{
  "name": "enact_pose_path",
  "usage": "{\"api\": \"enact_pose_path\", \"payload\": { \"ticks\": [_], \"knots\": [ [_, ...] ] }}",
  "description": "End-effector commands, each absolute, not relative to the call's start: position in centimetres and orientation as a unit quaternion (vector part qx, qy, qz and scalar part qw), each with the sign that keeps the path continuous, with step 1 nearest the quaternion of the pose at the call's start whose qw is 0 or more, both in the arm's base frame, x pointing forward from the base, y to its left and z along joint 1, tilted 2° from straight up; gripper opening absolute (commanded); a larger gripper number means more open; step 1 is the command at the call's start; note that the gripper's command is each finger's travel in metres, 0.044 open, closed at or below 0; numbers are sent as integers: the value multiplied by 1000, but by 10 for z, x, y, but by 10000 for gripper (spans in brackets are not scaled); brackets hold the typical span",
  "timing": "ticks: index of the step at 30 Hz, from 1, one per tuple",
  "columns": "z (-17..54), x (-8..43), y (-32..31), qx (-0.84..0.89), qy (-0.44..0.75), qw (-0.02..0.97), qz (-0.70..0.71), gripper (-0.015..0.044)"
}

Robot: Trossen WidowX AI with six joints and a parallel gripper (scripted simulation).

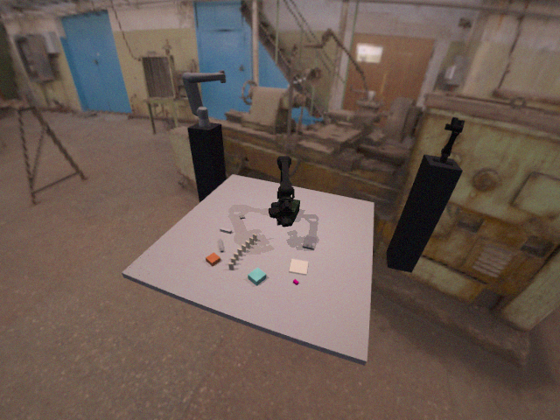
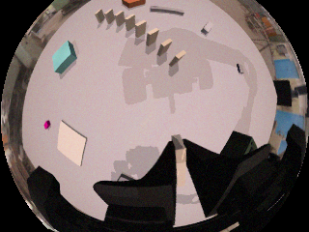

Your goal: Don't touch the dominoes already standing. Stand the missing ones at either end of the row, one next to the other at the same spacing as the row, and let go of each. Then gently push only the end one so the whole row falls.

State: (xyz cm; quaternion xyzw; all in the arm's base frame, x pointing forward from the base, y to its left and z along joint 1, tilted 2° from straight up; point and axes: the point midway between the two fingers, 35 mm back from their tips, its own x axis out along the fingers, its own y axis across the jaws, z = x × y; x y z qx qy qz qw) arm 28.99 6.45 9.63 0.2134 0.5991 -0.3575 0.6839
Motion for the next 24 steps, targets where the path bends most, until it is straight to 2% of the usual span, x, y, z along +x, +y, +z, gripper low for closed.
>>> {"api": "enact_pose_path", "payload": {
  "ticks": [1,13,24],
  "knots": [
    [84,282,59,182,567,690,-412,23],
    [69,272,51,102,420,743,-511,23],
    [70,271,56,41,254,819,-514,23]
  ]
}}
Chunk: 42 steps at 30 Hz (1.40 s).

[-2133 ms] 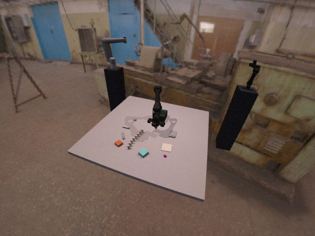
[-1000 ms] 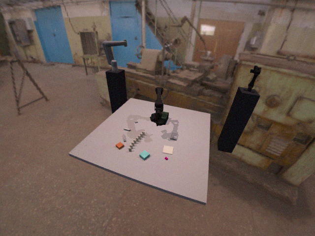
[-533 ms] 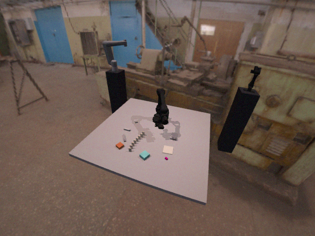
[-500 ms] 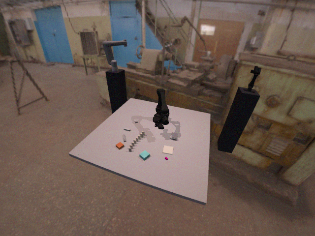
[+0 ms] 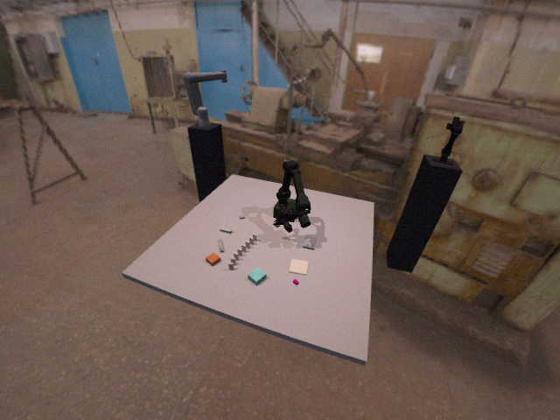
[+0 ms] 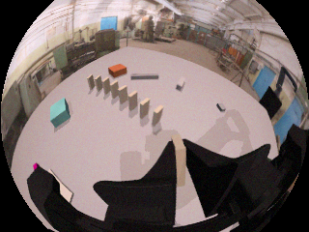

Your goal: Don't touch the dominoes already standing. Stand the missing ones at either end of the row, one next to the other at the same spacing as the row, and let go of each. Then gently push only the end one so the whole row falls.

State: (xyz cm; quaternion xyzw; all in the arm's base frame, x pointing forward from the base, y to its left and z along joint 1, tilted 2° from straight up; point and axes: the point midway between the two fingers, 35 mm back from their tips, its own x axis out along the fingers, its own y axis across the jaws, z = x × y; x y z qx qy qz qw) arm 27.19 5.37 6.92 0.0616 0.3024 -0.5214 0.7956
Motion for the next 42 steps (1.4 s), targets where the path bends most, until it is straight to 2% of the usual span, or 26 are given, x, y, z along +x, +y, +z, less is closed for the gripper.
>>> {"api": "enact_pose_path", "payload": {
  "ticks": [1,17,42],
  "knots": [
    [70,271,58,36,238,826,-509,23],
    [81,273,94,17,21,931,-365,23],
    [73,274,94,17,20,931,-363,23]
  ]
}}
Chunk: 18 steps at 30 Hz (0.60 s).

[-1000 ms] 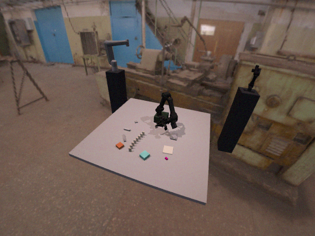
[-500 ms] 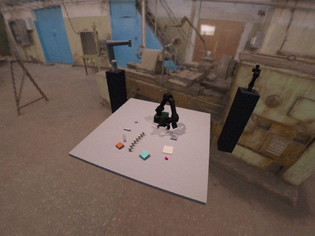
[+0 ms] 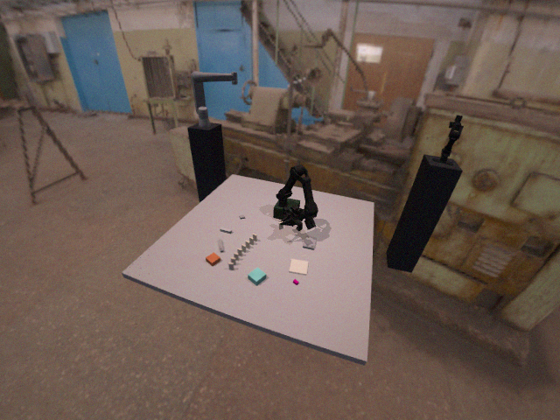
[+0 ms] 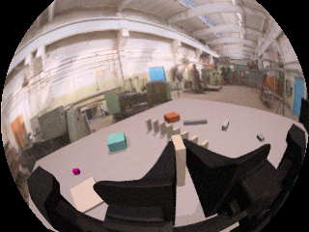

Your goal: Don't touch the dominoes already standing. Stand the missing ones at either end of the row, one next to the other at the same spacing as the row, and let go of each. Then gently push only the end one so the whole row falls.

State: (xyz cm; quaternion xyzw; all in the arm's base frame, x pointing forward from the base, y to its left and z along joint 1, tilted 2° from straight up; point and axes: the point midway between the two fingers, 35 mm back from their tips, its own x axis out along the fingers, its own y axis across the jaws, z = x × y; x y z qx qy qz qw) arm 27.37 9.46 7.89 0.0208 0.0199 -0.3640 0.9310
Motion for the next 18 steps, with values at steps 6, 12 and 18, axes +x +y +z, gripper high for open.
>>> {"api": "enact_pose_path", "payload": {
  "ticks": [6,12,18],
  "knots": [
    [54,276,93,17,23,931,-364,23],
    [37,278,92,18,24,931,-364,23],
    [21,280,92,18,24,931,-364,23]
  ]
}}
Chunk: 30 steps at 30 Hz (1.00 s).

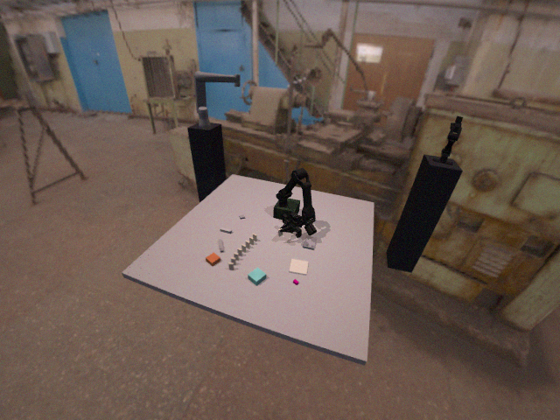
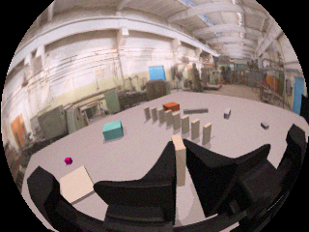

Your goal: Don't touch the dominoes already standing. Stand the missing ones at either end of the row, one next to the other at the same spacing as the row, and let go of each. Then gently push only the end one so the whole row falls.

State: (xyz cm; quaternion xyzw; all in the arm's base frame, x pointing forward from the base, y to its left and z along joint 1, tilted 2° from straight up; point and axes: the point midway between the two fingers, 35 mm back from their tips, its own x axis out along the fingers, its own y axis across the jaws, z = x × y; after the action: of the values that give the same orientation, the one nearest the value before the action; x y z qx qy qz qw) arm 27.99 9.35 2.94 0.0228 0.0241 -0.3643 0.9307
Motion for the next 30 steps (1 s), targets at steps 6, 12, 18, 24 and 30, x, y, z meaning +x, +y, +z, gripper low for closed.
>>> {"api": "enact_pose_path", "payload": {
  "ticks": [6,12,18,24,30],
  "knots": [
    [7,282,91,18,24,931,-363,23],
    [-6,283,90,18,23,931,-363,23],
    [-17,284,88,18,22,931,-364,23],
    [-26,285,86,18,21,931,-364,23],
    [-29,285,85,17,20,931,-364,23]
  ]
}}
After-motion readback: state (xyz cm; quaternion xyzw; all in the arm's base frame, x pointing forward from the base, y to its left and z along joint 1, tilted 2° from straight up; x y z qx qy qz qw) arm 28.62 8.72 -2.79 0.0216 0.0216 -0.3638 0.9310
